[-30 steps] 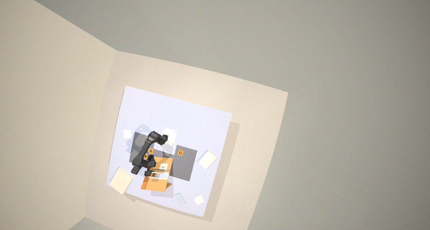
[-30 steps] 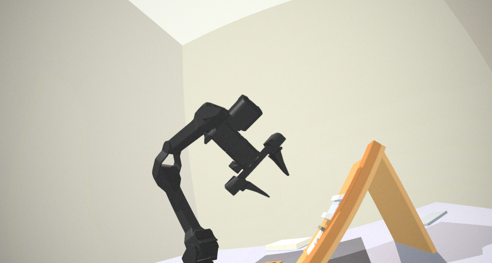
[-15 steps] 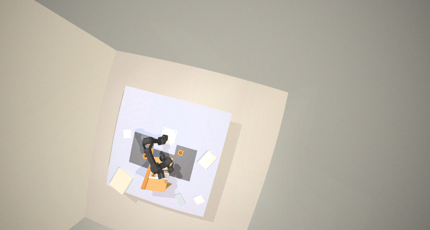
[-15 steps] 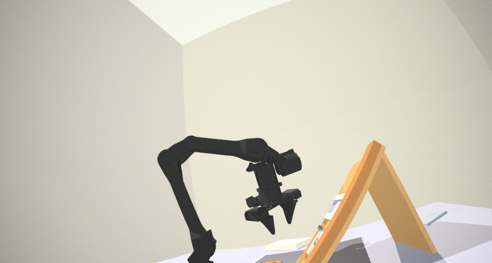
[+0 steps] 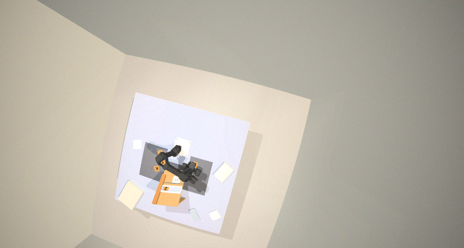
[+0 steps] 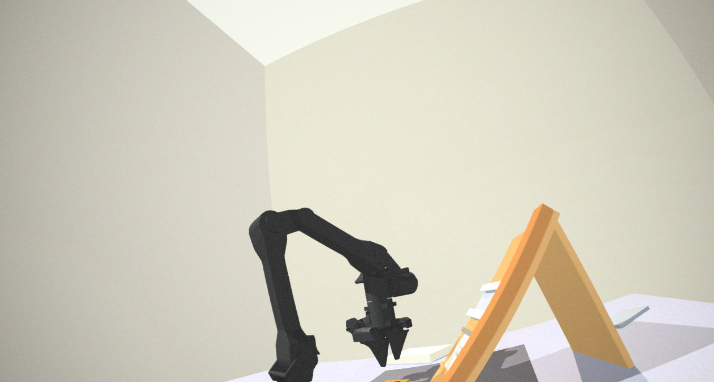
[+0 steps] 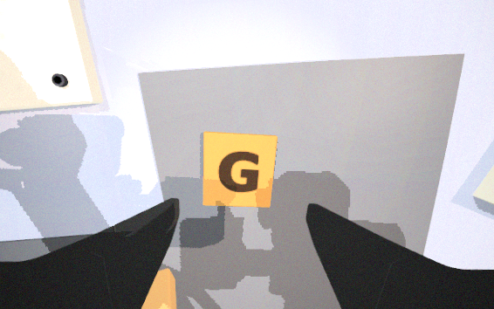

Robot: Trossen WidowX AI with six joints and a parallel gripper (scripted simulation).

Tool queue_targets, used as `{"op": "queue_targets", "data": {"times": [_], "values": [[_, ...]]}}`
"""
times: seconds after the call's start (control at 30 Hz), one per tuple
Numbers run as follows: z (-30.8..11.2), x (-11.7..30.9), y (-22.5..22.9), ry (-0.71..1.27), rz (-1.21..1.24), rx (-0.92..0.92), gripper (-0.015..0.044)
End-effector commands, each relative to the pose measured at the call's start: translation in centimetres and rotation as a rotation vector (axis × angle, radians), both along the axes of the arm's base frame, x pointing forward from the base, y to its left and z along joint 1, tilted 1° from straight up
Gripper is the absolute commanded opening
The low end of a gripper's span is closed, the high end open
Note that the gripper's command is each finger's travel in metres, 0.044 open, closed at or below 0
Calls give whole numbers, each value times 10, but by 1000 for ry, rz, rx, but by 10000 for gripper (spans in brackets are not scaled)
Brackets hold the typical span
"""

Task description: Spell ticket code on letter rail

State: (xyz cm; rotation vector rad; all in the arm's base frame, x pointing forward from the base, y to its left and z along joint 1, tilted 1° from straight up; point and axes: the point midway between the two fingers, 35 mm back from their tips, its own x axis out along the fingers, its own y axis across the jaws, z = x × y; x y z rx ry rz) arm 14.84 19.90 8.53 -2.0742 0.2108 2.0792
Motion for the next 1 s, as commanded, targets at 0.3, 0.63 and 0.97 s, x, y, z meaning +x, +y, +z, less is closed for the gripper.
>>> {"op": "queue_targets", "data": {"times": [0.3,0.63,0.97], "values": [[-35,-2,0,-7,3,-9,340],[-36,-2,-1,-7,3,-9,340],[-45,-2,0,-7,3,-9,340]]}}
